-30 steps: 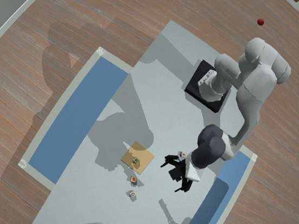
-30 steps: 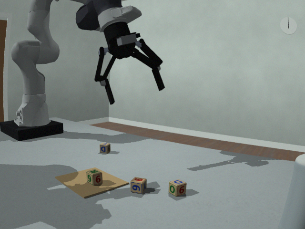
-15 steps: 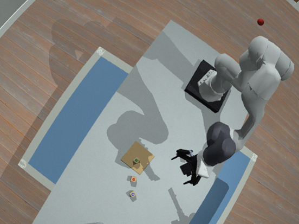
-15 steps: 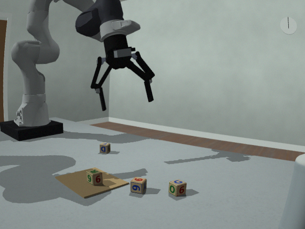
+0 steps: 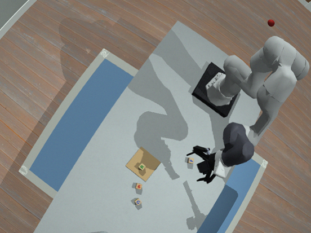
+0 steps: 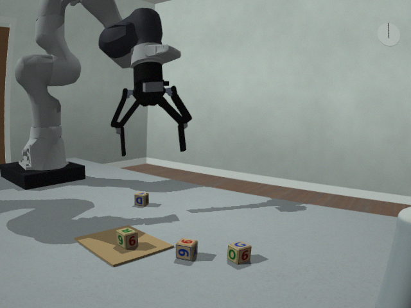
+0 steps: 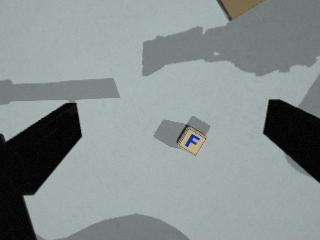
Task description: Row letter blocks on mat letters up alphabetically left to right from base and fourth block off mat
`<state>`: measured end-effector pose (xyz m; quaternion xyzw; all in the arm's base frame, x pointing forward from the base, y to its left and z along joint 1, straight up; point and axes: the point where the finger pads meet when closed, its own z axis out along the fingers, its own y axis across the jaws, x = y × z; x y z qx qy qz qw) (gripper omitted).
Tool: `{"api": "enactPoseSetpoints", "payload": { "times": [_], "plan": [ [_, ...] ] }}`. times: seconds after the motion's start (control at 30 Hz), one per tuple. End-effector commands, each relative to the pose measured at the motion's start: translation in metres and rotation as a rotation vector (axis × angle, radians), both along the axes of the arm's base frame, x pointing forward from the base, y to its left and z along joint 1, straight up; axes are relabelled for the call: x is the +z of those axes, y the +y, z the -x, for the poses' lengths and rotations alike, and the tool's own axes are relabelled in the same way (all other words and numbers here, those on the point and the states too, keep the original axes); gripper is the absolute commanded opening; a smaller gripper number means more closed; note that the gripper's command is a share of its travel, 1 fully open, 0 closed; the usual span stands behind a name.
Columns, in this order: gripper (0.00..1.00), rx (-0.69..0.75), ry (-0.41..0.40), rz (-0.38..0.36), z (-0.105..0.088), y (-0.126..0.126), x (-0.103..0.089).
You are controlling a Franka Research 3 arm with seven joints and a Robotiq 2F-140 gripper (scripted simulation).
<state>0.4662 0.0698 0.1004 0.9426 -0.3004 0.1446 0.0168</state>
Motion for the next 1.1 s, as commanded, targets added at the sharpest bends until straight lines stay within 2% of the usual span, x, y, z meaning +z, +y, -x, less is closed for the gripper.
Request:
{"api": "enactPoseSetpoints", "payload": {
  "times": [0.0,0.23,1.07],
  "plan": [
    [1.00,-0.135,-0.017,0.033,0.018,-0.001,-0.007],
    [1.00,-0.155,-0.012,0.085,0.051,-0.003,-0.021],
    [1.00,-0.155,-0.011,0.087,0.052,-0.004,-0.021]
  ]
}}
